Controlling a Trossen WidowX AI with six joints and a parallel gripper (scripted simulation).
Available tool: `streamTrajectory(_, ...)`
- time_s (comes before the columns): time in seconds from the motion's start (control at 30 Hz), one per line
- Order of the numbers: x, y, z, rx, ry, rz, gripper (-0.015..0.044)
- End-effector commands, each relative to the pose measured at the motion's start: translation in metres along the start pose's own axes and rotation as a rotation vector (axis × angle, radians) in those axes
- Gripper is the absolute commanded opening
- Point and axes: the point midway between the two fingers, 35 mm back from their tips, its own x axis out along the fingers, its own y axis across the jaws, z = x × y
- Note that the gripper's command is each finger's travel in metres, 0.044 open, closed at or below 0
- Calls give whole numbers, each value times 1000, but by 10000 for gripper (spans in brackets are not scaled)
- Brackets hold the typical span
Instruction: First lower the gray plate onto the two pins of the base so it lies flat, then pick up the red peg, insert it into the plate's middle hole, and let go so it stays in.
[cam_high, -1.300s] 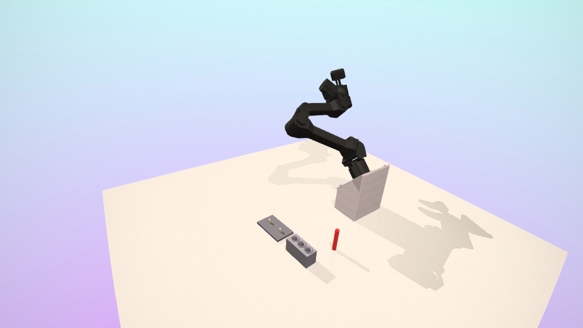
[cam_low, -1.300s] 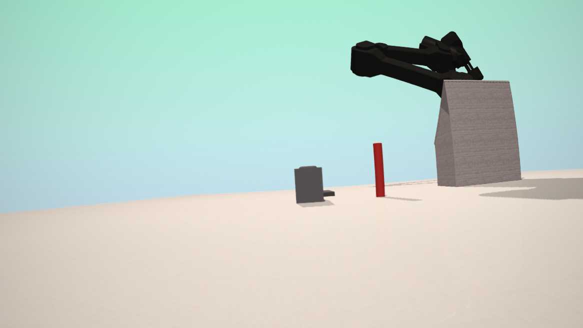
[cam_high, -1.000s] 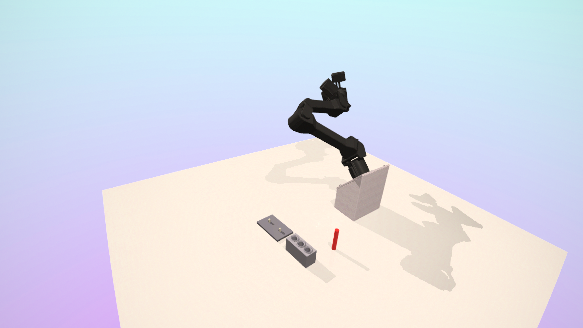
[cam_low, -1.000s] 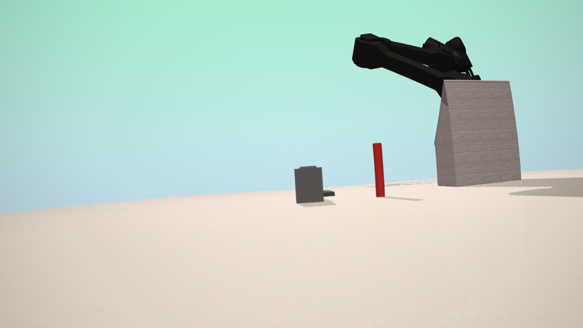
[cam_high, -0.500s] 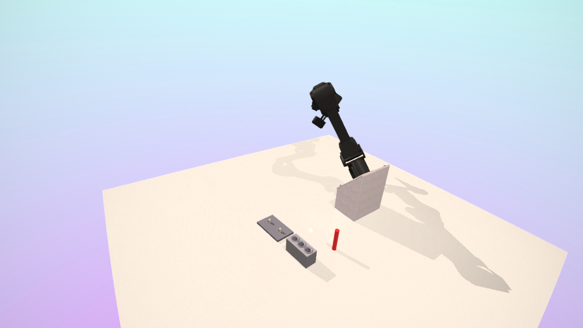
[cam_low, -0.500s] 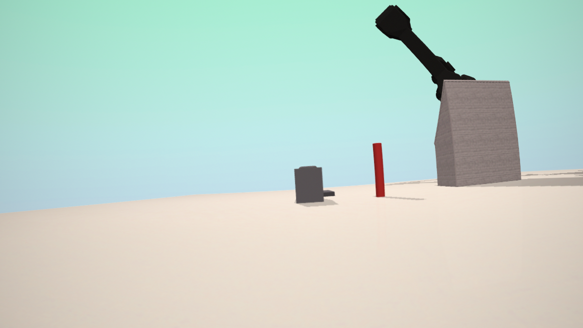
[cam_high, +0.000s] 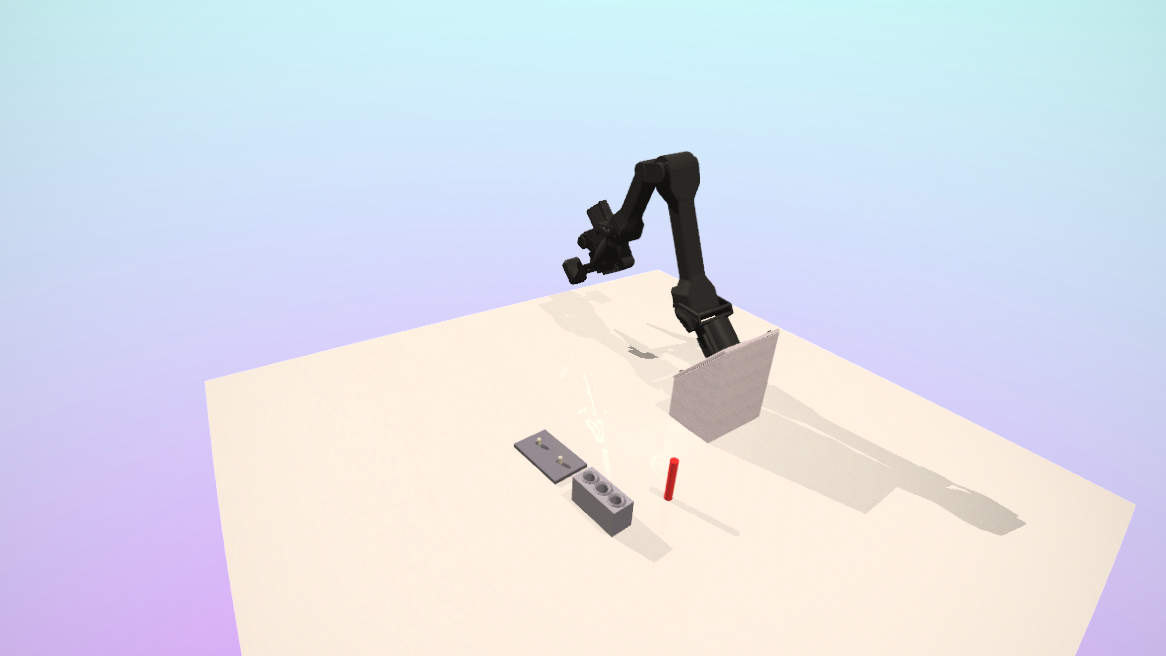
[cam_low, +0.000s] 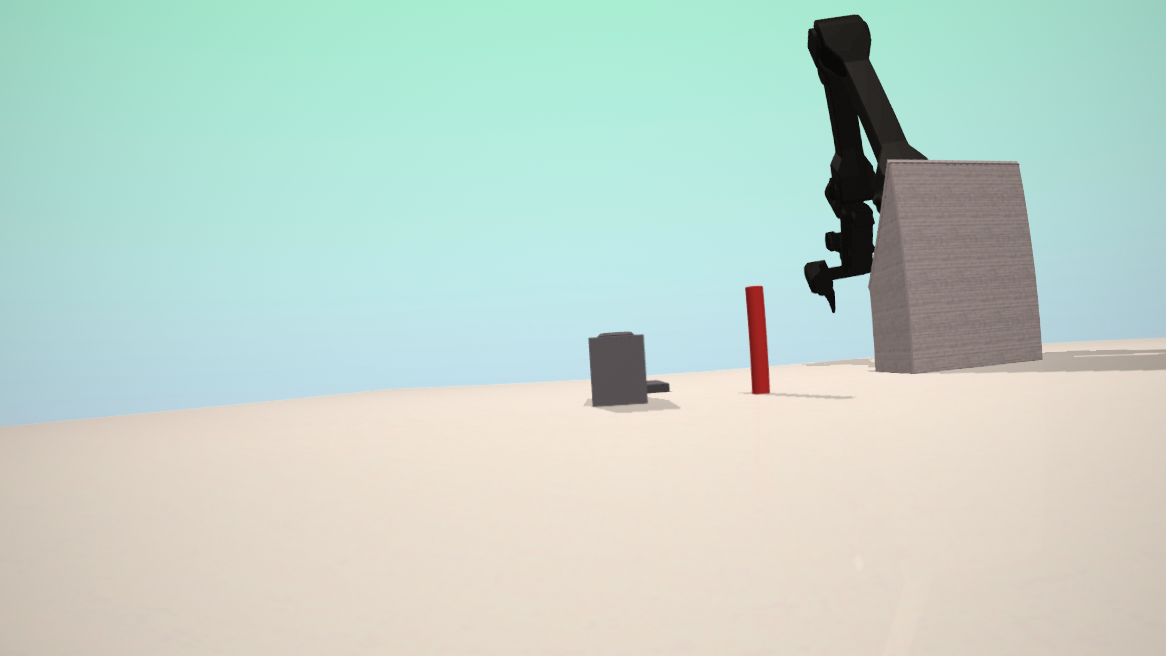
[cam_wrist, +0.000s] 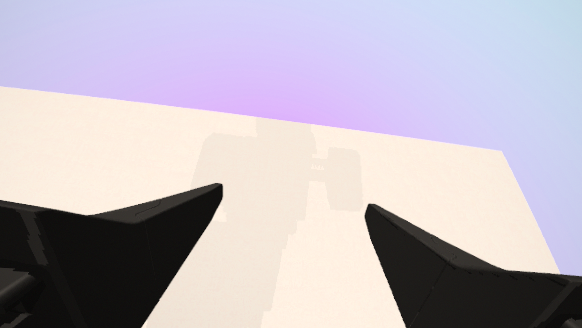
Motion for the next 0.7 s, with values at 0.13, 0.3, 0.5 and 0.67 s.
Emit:
streamTrajectory(0.13,12,114,-30,235,206,235,440)
streamTrajectory(0.3,-2,188,-55,333,372,345,440)
streamTrajectory(0.5,-39,272,-93,394,593,426,440)
streamTrajectory(0.67,-86,330,-130,393,775,444,440)
